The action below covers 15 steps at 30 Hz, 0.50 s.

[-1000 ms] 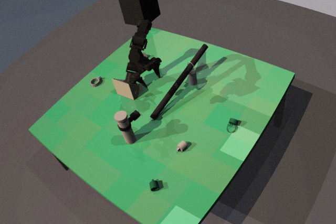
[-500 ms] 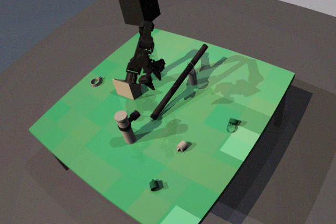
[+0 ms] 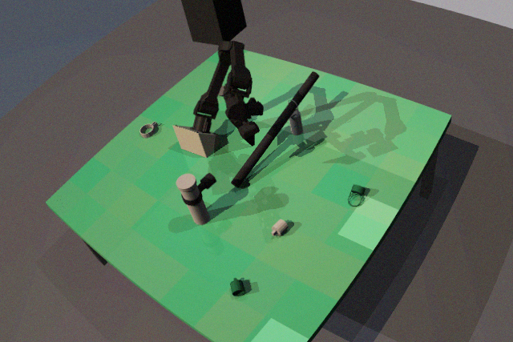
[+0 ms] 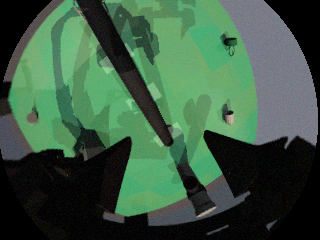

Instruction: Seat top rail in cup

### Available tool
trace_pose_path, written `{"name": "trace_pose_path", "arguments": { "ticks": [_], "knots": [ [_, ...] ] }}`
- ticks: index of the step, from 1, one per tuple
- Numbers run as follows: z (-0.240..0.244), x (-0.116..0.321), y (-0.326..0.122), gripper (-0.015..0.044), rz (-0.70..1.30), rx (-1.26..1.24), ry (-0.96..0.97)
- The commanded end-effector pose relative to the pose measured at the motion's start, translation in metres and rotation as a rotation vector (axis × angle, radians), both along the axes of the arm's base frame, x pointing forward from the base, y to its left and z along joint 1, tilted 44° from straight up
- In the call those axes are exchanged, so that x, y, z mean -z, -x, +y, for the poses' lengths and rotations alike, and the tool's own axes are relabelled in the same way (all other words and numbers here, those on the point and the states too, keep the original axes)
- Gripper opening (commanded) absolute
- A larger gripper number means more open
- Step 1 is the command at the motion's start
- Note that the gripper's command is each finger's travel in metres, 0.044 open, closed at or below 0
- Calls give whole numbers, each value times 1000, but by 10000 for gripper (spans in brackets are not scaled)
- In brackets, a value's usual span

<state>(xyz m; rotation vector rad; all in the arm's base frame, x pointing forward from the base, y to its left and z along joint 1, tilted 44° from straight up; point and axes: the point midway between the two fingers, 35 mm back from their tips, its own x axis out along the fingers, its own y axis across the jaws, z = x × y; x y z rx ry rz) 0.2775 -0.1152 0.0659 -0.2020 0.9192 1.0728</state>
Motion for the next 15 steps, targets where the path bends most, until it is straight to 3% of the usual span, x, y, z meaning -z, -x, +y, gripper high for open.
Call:
{"name": "trace_pose_path", "arguments": {
  "ticks": [1, 15],
  "knots": [
    [24, 8, -4, 440, -178, -397, 14],
    [25, 10, -4, 440, -178, -397, 15]
  ]
}}
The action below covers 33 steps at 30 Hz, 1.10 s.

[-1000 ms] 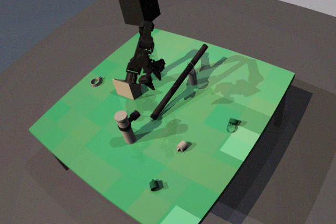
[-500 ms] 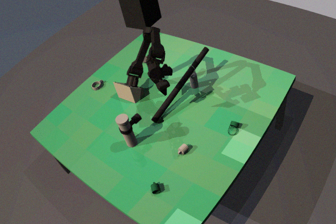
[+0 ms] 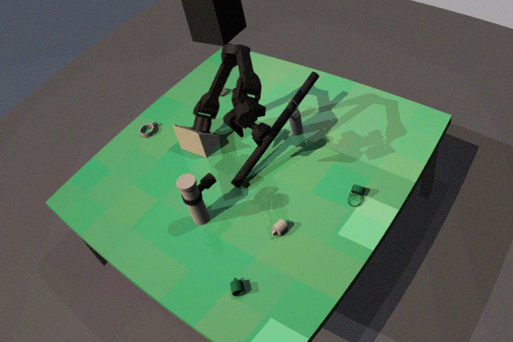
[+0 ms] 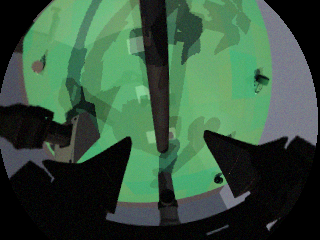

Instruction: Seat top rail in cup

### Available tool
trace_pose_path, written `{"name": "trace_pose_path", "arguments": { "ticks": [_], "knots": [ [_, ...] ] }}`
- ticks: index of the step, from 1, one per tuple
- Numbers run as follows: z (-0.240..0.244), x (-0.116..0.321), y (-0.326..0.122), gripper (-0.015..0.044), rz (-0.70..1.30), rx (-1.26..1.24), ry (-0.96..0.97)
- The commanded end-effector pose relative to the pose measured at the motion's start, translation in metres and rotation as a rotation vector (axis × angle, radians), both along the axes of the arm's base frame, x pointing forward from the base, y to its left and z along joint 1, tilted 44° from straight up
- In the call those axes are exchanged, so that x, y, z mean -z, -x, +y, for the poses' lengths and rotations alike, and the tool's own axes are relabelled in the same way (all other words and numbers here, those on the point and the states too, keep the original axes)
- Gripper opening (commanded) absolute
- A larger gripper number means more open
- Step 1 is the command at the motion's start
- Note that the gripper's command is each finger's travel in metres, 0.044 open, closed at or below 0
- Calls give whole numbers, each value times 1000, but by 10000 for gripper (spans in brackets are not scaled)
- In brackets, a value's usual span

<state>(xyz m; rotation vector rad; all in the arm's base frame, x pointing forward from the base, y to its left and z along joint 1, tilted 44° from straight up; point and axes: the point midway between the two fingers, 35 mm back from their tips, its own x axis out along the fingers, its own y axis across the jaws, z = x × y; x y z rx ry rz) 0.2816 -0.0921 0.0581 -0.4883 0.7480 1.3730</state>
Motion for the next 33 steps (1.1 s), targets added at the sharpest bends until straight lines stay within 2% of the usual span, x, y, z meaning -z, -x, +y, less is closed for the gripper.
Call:
{"name": "trace_pose_path", "arguments": {
  "ticks": [1, 6, 33],
  "knots": [
    [5, 5, 0, 440, -5, -18, 0],
    [25, 26, 0, 440, -5, -19, -1],
    [51, 52, -2, 440, -5, -18, -1]
  ]
}}
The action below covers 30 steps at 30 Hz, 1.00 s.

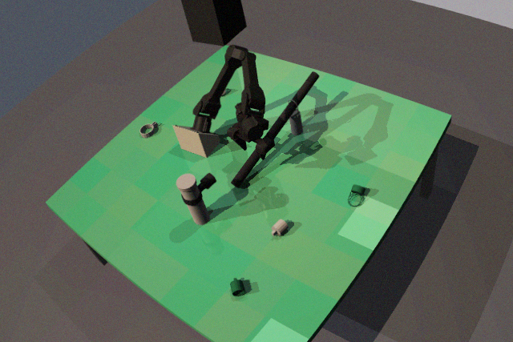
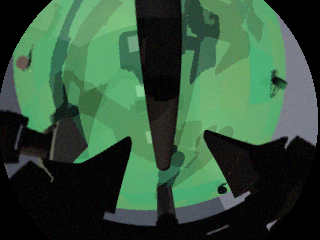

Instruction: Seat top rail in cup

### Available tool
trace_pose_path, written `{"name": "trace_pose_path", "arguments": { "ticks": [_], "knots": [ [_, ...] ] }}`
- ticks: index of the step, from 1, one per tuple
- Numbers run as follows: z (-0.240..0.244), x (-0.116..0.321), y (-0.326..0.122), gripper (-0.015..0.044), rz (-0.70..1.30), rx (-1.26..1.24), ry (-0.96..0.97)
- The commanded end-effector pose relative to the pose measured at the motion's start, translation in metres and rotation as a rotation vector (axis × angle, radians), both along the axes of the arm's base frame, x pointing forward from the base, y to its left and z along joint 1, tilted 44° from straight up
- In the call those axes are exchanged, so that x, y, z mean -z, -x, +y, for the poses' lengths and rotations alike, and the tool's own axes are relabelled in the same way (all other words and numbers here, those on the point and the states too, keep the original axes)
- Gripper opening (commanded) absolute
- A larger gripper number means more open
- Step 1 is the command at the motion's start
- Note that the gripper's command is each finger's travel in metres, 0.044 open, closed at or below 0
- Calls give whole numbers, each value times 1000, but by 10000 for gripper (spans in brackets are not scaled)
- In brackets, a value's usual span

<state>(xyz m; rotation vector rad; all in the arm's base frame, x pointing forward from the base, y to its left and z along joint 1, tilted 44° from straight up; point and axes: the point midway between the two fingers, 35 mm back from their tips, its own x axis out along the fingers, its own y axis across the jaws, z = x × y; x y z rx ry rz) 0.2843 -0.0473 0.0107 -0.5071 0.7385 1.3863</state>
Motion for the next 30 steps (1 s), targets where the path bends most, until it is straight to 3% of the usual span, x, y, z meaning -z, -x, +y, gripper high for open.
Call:
{"name": "trace_pose_path", "arguments": {
  "ticks": [1, 26, 30],
  "knots": [
    [7, 6, 0, 440, 6, 2, -5],
    [33, 32, 1, 440, 5, 1, -8],
    [33, 32, 1, 335, 5, 1, -8]
  ]
}}
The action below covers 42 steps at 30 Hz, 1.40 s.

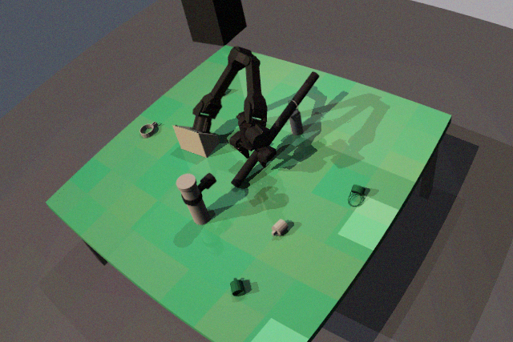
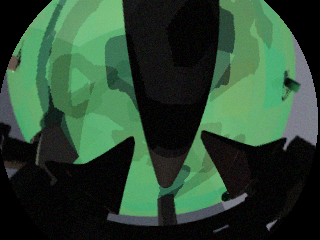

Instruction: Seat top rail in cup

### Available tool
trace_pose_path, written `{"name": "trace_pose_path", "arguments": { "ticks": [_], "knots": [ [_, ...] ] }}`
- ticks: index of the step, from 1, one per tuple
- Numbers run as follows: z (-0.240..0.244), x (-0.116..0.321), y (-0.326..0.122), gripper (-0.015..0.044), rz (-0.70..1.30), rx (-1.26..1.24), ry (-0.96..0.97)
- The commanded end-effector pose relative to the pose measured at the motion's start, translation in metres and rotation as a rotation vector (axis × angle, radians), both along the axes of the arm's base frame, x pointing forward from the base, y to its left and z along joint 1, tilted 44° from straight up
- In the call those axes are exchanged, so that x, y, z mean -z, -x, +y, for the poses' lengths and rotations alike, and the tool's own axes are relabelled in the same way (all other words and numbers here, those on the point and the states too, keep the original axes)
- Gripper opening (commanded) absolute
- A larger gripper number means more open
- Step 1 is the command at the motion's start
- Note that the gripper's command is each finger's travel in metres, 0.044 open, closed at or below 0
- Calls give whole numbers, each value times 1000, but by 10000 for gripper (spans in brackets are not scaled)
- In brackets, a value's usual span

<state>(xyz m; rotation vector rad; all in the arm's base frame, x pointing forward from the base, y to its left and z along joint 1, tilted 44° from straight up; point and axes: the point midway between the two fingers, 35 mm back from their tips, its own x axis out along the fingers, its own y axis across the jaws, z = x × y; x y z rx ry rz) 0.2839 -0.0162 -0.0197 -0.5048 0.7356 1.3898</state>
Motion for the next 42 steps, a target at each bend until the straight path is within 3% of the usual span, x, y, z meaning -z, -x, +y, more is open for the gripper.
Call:
{"name": "trace_pose_path", "arguments": {
  "ticks": [1, 7, 14, 18, 23, 34, 42],
  "knots": [
    [2, 1, 1, 309, 4, 3, -4],
    [2, 1, 1, 151, 4, 3, -4],
    [2, 1, 1, 105, 4, 3, -4],
    [-2, -2, 1, 0, 4, 3, -4],
    [-14, -4, 2, 0, 7, -1, 38],
    [-91, -18, 14, 0, 51, -28, 296],
    [-92, -19, 14, 0, 52, -29, 300]
  ]
}}
